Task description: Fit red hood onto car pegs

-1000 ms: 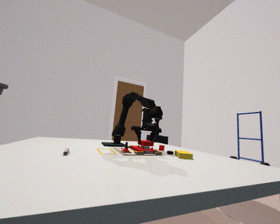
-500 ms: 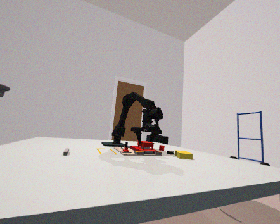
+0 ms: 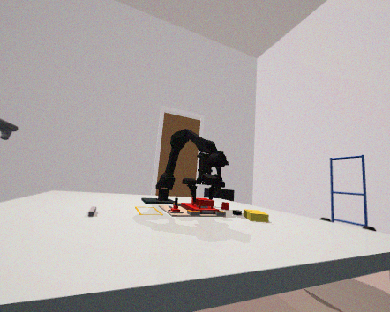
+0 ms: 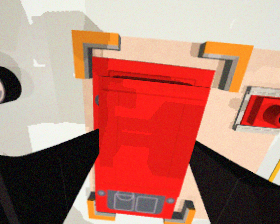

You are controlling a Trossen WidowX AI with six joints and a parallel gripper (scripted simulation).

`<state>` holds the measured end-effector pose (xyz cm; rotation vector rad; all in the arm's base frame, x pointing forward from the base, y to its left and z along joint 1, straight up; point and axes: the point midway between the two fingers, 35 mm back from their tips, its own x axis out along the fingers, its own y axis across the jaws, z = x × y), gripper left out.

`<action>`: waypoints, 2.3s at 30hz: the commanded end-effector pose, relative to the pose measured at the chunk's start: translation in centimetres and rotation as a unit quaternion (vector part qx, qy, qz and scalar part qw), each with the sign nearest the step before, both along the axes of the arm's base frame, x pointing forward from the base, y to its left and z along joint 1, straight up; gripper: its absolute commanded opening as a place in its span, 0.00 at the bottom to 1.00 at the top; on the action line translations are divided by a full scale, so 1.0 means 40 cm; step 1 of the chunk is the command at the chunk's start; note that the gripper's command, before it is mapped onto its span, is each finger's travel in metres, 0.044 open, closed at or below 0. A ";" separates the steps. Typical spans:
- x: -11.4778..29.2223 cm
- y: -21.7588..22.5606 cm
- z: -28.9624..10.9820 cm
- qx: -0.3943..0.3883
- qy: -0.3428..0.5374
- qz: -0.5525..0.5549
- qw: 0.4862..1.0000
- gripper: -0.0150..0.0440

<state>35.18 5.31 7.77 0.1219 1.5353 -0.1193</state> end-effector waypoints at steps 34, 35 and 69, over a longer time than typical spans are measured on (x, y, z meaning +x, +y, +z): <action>0.000 0.000 -0.014 0.000 0.000 0.000 1.000 0.88; 0.000 0.000 -0.014 0.000 0.000 0.000 1.000 0.92; -0.006 -0.002 0.162 0.004 -0.001 0.000 1.000 1.00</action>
